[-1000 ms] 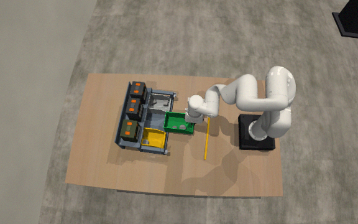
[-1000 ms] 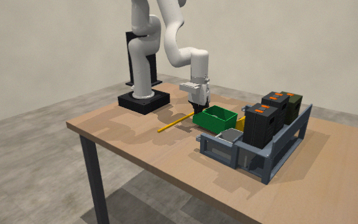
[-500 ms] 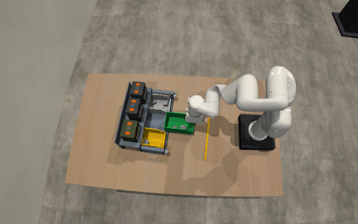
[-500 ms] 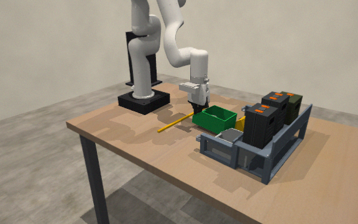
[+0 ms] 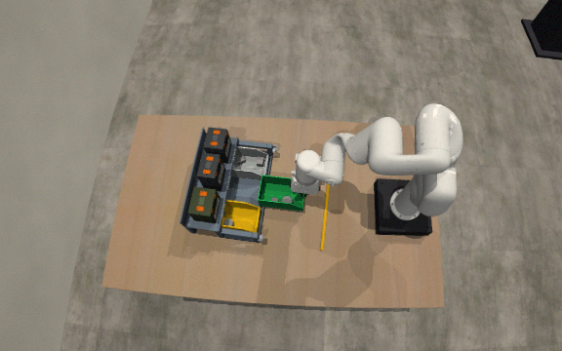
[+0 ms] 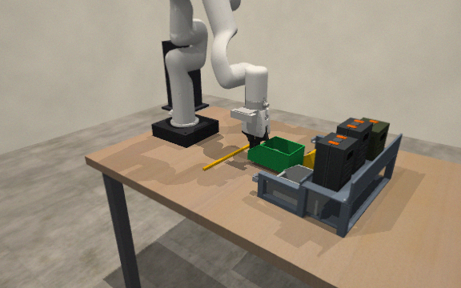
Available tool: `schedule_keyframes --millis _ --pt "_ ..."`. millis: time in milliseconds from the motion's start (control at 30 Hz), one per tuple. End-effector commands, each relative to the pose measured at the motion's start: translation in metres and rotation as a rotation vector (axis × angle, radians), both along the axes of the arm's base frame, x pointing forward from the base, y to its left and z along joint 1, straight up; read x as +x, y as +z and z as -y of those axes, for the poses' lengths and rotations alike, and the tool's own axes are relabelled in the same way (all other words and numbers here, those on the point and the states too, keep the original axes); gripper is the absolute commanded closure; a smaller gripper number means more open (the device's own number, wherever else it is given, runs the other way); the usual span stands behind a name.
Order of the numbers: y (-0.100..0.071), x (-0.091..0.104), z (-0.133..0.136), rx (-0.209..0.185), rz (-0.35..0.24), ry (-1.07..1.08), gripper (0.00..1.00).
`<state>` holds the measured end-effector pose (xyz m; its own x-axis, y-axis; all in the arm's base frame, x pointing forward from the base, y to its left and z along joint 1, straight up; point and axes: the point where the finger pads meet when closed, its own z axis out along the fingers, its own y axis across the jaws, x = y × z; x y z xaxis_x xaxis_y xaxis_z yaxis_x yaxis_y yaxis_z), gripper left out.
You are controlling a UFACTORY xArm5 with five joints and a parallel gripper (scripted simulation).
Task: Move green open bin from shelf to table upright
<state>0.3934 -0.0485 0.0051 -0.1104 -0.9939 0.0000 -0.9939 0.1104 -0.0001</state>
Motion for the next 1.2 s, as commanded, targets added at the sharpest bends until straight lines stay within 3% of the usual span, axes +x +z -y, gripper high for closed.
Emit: schedule_keyframes --millis 0,1167 --pt "-0.001 0.002 0.000 -0.006 0.004 0.000 1.00" --pt "-0.015 0.002 0.000 -0.006 0.004 0.000 1.00"
